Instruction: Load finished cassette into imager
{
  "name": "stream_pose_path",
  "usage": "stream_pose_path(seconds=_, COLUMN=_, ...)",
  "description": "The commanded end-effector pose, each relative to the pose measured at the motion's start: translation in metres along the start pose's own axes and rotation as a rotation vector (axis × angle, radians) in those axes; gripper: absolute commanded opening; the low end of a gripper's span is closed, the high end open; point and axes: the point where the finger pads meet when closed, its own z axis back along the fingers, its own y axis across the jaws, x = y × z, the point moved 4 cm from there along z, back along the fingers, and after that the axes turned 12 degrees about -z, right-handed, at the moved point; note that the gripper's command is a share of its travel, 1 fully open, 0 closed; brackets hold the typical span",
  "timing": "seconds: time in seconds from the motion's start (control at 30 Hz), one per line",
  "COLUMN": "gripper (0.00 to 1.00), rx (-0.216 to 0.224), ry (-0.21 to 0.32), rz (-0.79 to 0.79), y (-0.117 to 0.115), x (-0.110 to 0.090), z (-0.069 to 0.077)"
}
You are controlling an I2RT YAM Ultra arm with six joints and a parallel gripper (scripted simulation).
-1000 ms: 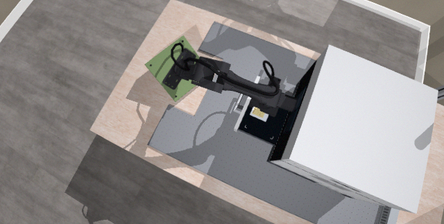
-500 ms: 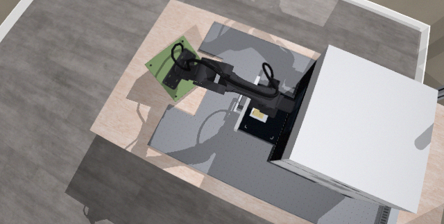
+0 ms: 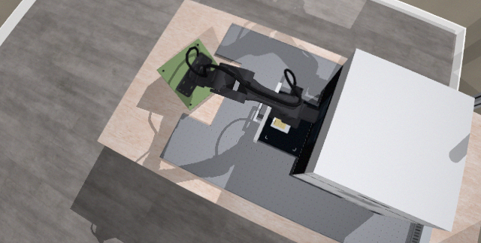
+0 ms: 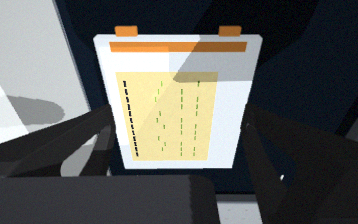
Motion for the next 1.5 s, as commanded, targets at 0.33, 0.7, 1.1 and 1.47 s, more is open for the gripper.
stream_pose_path(seconds=0.33, gripper=0.0, rx=0.004, ry=-0.018, rz=0.011, y=0.0, x=0.005, z=-0.005)
stream_pose_path(seconds=0.7, gripper=0.0, rx=0.011, ry=-0.016, rz=0.013, y=0.001, x=0.004, z=-0.006)
stream_pose_path(seconds=1.1, gripper=0.0, rx=-0.001, ry=-0.018, rz=0.006, y=-0.001, x=0.003, z=-0.01)
stream_pose_path(seconds=1.47, gripper=0.0, rx=-0.002, ry=-0.018, rz=0.007, y=-0.002, x=0.004, z=-0.014)
